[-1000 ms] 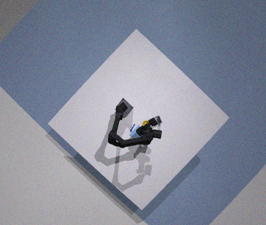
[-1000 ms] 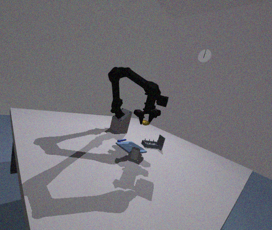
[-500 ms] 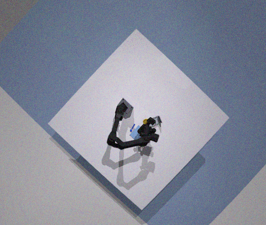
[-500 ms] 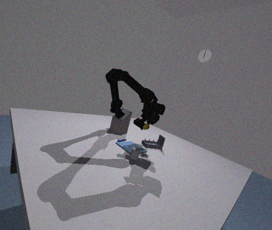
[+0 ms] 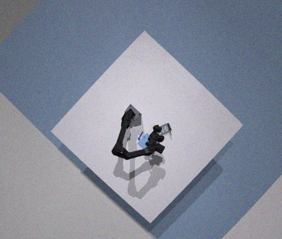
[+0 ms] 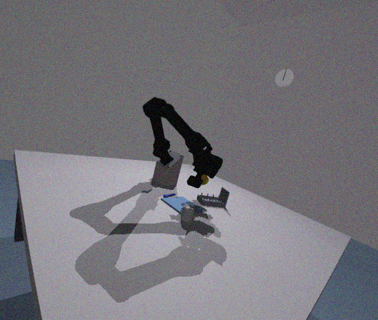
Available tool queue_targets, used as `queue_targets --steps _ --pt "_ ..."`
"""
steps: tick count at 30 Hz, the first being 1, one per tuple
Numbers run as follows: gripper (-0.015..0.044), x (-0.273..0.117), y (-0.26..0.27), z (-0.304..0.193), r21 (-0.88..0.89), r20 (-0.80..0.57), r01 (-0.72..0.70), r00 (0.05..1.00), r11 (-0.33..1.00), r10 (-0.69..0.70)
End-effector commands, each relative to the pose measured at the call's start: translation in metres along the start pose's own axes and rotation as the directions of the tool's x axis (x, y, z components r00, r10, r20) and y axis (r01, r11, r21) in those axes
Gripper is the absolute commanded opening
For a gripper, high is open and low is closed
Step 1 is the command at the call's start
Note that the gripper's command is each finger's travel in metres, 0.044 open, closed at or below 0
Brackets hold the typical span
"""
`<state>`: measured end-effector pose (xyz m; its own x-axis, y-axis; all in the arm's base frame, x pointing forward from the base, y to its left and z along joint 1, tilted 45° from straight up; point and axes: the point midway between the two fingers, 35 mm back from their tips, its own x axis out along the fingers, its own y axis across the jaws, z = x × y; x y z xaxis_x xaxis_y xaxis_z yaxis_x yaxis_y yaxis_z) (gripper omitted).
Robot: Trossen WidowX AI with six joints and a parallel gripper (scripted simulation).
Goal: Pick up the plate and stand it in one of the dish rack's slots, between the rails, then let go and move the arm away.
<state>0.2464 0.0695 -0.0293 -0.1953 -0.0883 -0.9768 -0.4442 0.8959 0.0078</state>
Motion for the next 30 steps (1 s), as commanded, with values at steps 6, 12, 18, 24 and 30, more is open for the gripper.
queue_targets --steps 6,12,18,24,30 --pt "0.0 0.011 -0.007 0.0 -0.193 0.09 -0.12 0.986 0.974 0.139" --pt "0.0 0.015 -0.012 0.002 -0.315 0.158 -0.153 0.965 0.937 0.211" --pt "0.0 0.017 -0.018 0.004 -0.434 0.233 -0.15 0.934 0.888 0.272" --pt "0.0 0.019 -0.024 0.005 -0.543 0.311 -0.111 0.894 0.832 0.322" --pt "0.0 0.018 -0.031 0.006 -0.635 0.392 -0.036 0.846 0.772 0.361"
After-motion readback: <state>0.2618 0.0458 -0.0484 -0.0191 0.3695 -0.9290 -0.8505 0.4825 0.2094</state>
